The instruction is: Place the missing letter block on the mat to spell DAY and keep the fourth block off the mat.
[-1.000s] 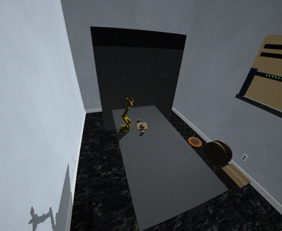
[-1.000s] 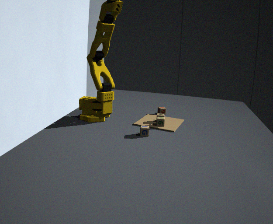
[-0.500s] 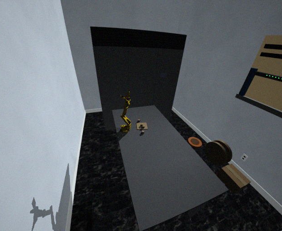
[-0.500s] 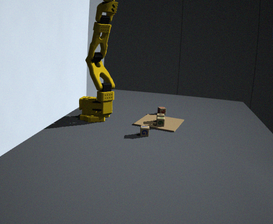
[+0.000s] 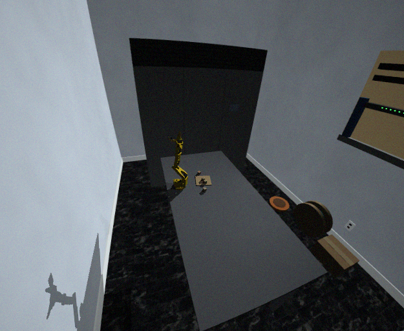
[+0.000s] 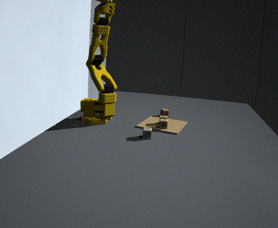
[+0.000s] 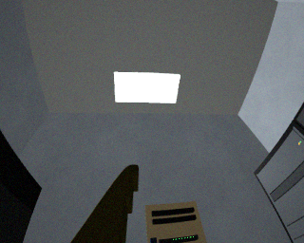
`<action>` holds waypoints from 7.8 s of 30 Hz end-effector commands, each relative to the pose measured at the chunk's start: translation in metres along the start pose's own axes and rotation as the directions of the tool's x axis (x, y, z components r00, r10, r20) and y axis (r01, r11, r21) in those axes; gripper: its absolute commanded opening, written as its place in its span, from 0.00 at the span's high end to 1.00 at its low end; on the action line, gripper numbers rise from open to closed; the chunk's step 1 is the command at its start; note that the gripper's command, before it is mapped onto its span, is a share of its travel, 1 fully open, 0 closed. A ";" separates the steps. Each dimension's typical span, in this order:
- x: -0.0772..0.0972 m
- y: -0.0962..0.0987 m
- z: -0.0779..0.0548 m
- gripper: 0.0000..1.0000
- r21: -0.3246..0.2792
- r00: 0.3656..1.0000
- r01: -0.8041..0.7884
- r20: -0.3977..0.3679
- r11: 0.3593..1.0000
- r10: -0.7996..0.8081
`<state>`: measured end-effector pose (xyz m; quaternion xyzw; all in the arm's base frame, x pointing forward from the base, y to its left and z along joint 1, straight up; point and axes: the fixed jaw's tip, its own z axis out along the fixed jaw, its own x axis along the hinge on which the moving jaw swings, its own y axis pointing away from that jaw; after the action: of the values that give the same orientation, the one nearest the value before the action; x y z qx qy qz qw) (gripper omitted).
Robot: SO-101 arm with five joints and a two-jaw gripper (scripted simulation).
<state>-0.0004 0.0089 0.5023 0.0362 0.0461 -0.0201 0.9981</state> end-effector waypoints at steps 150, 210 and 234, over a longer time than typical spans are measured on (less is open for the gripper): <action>0.199 -0.073 -0.139 0.00 0.237 0.288 0.249 -0.944 0.939 0.162; 0.221 -0.059 -0.230 0.00 0.098 -0.219 0.243 -0.964 0.965 0.153; 0.215 -0.048 -0.278 0.00 0.013 -0.485 0.183 -0.869 0.983 0.101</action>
<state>0.1891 -0.0295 0.2027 0.1283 0.8784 -0.0234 0.4597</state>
